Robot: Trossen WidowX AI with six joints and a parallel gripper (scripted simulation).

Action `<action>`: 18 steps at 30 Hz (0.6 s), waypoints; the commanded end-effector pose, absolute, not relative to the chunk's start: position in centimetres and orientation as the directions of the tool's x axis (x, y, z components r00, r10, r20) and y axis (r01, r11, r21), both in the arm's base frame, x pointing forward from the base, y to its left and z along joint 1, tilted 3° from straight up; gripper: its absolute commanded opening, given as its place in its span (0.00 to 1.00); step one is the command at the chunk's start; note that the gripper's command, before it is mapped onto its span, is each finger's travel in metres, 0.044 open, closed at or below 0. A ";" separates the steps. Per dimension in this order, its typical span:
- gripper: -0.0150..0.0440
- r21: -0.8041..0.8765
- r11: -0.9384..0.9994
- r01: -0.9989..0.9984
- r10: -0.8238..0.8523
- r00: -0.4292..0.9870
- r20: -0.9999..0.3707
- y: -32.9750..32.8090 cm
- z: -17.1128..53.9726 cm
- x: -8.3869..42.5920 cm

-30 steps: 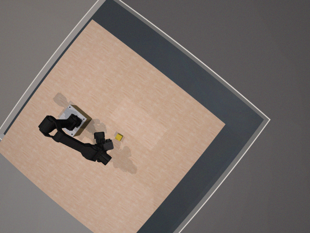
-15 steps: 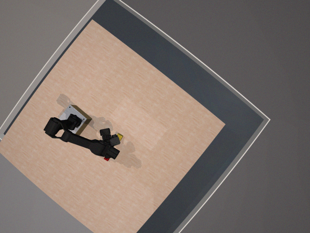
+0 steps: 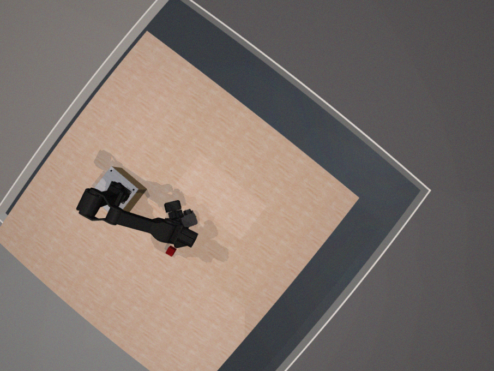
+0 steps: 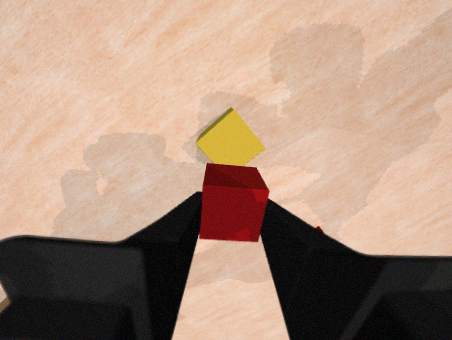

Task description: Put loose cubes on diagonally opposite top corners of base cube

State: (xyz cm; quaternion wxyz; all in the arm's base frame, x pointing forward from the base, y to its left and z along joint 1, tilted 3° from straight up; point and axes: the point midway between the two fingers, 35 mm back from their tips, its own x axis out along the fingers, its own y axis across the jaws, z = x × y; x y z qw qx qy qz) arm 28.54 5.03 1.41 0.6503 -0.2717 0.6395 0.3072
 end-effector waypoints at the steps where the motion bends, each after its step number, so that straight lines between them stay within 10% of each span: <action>1: 0.43 0.036 0.665 -0.746 0.050 -0.003 -0.999 5.1 1.4 28.7; 18: 0.43 0.036 0.667 -0.745 0.050 -0.003 -0.999 5.2 -1.2 28.7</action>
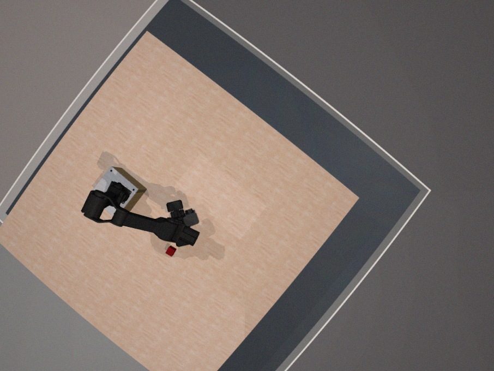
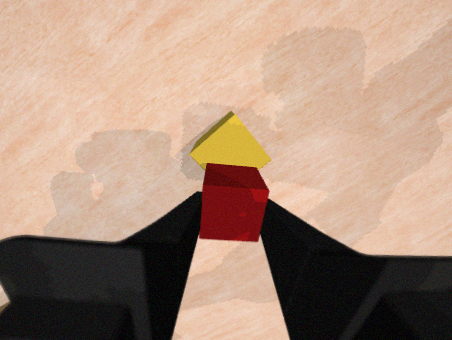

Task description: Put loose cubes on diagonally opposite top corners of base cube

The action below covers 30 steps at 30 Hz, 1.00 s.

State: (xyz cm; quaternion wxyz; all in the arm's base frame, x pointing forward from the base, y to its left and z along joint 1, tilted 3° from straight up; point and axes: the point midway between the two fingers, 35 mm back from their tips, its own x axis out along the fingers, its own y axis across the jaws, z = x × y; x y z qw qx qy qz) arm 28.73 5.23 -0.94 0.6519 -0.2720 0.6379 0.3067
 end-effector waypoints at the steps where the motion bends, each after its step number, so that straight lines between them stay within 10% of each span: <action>1: 0.43 0.036 0.667 -0.745 0.050 -0.003 -0.999 5.2 -1.2 28.7; 21: 0.43 0.036 0.667 -0.745 0.050 -0.003 -0.999 5.2 -1.3 28.7; 30: 0.60 0.036 0.667 -0.745 0.050 -0.003 -0.999 5.2 -1.3 28.7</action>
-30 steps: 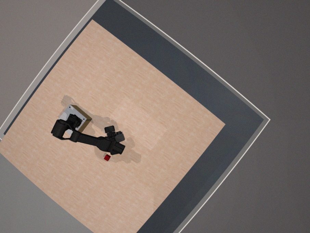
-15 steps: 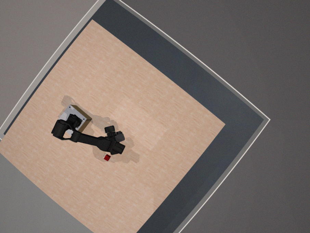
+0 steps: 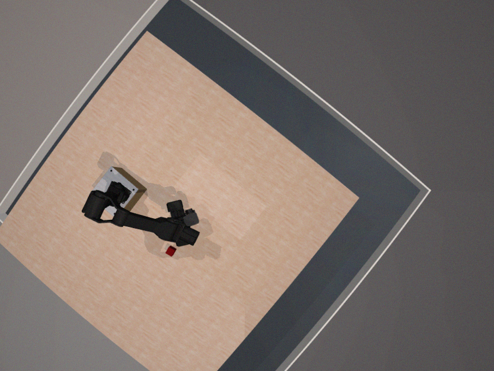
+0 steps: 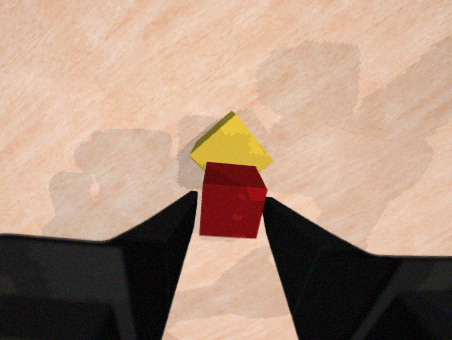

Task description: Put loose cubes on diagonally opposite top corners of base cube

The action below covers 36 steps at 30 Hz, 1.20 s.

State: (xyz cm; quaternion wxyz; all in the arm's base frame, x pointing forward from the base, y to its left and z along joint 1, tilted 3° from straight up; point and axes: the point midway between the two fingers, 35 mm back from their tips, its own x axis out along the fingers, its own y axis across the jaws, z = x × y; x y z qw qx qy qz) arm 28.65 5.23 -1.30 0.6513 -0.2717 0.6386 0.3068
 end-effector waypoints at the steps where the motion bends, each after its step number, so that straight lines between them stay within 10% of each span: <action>1: 0.60 0.036 0.666 -0.745 0.050 -0.004 -0.999 5.2 -1.2 28.7; 22: 0.69 0.041 0.700 -0.713 0.052 -0.007 -0.999 4.8 1.5 28.7; 36: 0.70 0.043 0.983 0.180 0.044 -0.002 -0.999 -1.7 2.8 31.0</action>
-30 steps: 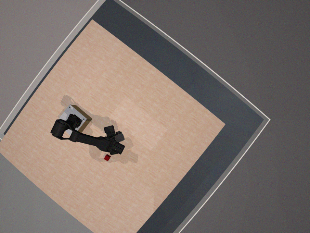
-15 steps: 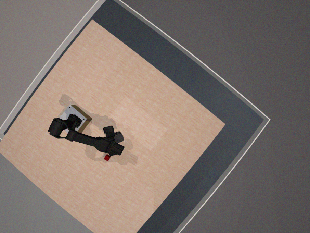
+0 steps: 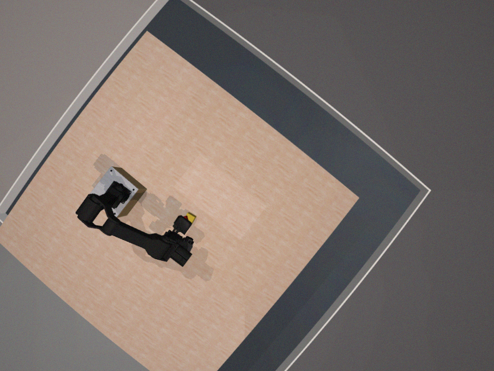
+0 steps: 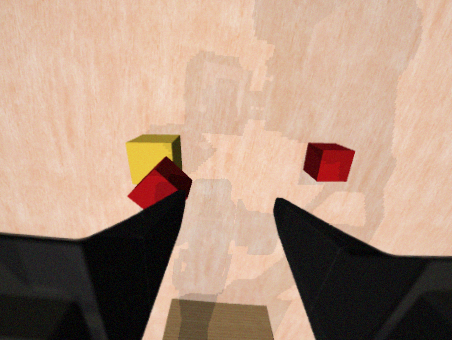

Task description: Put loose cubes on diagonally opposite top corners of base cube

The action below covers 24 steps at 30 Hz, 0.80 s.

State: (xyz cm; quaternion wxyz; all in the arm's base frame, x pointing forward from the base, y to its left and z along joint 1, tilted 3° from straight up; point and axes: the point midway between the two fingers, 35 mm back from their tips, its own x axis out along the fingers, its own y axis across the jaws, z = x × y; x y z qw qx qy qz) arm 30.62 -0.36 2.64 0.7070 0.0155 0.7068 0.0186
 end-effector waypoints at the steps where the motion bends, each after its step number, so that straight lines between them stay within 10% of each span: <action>1: 0.70 0.041 0.968 0.248 0.043 -0.002 -0.999 -2.2 2.9 31.1; 13: 0.70 0.016 0.456 0.890 0.037 -0.001 -0.999 -8.5 4.1 31.6; 24: 0.70 0.002 0.088 0.996 0.035 -0.001 -0.999 -11.5 4.6 31.3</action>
